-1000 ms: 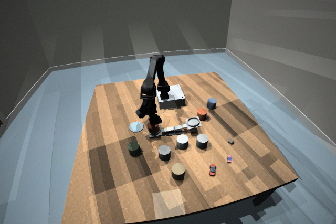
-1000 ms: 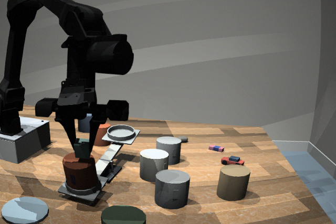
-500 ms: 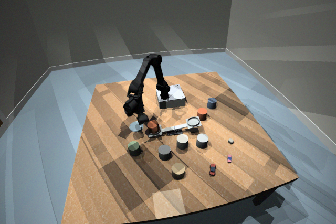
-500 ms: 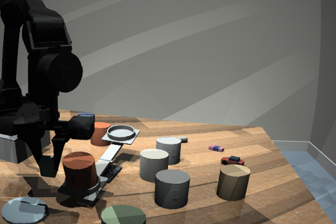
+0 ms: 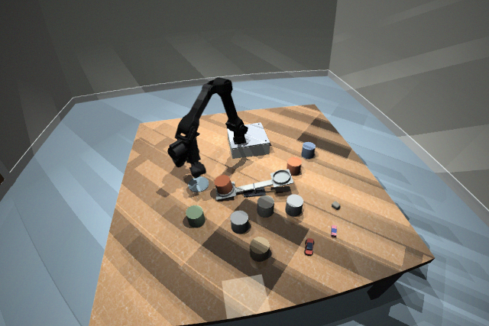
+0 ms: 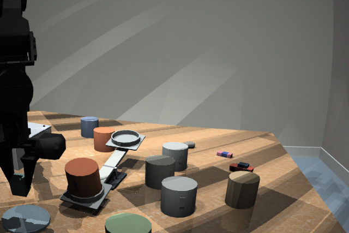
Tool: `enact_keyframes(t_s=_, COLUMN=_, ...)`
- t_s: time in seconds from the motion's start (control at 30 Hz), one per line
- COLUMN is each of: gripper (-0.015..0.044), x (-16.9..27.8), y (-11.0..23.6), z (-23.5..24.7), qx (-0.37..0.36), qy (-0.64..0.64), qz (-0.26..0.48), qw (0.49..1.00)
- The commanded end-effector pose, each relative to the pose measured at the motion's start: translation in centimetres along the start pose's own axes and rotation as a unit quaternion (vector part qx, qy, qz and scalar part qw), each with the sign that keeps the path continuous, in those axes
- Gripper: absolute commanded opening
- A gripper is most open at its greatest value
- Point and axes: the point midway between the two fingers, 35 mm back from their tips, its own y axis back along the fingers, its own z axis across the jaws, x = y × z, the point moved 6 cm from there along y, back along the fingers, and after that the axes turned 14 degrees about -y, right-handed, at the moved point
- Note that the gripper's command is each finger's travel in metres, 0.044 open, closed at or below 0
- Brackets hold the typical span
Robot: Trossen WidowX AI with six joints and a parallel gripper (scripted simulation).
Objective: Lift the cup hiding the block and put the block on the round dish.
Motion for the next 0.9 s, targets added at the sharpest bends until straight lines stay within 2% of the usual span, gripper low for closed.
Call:
enact_keyframes(t_s=0.0, gripper=0.0, x=-0.1, y=-1.1, z=-0.2, qx=0.003, qy=0.005, qz=0.001, qw=1.0)
enact_keyframes(t_s=0.2, gripper=0.0, x=0.0, y=-4.1, z=-0.3, qx=0.003, qy=0.005, qz=0.001, qw=1.0)
enact_keyframes(t_s=0.87, gripper=0.0, x=0.0, y=-6.2, z=-0.3, qx=0.003, qy=0.005, qz=0.001, qw=1.0)
